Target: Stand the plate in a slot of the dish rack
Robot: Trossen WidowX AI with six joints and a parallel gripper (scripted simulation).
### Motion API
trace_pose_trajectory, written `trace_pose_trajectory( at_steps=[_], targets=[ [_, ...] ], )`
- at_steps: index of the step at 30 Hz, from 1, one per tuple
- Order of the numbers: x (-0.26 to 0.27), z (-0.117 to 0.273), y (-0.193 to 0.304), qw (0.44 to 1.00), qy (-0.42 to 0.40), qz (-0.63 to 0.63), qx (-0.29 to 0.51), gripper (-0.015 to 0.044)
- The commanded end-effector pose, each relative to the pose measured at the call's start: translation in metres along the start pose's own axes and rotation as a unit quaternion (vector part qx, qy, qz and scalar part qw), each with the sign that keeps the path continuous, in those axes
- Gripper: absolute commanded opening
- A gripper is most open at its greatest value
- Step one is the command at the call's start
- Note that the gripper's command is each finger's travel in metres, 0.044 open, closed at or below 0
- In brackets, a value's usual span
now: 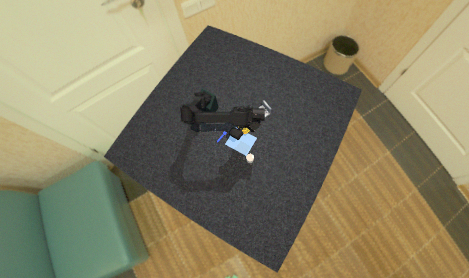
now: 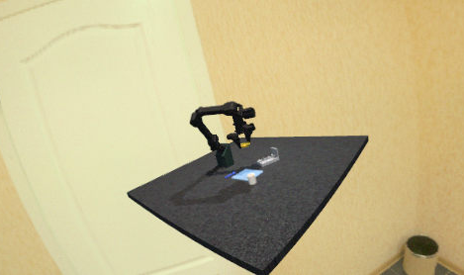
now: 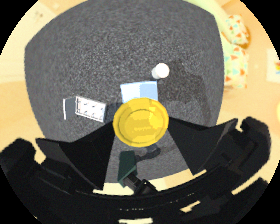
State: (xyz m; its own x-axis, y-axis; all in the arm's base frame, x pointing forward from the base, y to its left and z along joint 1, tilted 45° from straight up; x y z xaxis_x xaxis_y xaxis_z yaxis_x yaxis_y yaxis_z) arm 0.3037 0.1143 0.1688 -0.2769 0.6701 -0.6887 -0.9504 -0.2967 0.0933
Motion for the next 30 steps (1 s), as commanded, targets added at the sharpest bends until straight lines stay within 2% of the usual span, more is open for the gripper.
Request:
trace_pose_trajectory(
  at_steps=[1, 10, 18, 30],
  targets=[
    [0.042, 0.0, 0.005, 0.999, -0.004, -0.051, 0.004, 0.0],
    [0.113, -0.002, 0.028, 0.984, 0.001, -0.177, 0.006, 0.0],
    [0.112, -0.004, 0.028, 0.985, -0.003, -0.171, 0.01, 0.0],
    [0.106, -0.04, 0.026, 0.991, -0.095, -0.065, 0.067, 0.0]
  ],
)
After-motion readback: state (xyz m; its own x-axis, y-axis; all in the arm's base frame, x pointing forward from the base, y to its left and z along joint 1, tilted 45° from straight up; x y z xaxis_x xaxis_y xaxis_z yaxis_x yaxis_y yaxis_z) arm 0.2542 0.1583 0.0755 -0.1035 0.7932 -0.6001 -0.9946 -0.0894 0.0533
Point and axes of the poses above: the point midway between the two fingers, 35 mm back from their tips, its own z axis back along the fingers, its own x axis across the jaws, y = z × x, the point moved 7 cm from there along z, back along the fingers, and after that the axes turned 12 degrees about z, right-handed, at the moved point
